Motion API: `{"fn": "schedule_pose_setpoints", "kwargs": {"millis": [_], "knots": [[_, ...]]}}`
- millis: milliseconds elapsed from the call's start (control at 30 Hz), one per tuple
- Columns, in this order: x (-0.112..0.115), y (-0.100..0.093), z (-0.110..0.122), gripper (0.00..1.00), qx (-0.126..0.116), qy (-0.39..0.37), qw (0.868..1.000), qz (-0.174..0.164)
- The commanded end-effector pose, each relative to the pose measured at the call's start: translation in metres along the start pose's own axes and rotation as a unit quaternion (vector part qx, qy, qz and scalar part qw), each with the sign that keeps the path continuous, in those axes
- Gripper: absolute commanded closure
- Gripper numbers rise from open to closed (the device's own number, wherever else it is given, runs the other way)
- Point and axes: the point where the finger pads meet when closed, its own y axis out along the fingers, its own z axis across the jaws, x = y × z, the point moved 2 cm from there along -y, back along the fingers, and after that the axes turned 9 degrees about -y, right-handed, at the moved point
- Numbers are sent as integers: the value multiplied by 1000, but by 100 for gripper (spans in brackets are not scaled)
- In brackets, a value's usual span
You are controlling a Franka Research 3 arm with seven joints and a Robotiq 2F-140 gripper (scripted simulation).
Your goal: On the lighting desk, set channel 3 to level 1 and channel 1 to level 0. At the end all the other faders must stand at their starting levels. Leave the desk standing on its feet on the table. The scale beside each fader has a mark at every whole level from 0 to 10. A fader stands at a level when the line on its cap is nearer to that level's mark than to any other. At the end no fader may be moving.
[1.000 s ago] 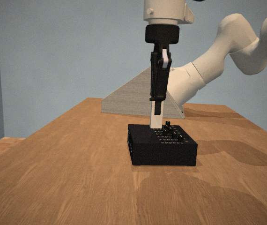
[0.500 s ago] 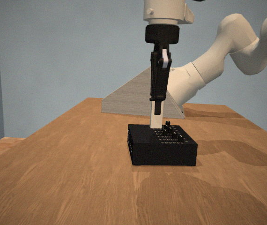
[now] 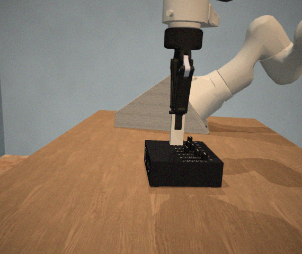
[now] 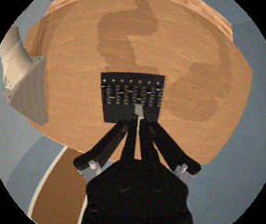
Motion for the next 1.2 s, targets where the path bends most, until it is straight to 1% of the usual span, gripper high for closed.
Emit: {"fn": "schedule_pose_setpoints", "kwargs": {"millis": [0,533,1167], "knots": [[1,2,-1,100,0,-1,1000,0],[1,12,-1,100,0,-1,1000,0],[1,12,-1,100,0,-1,1000,0]]}}
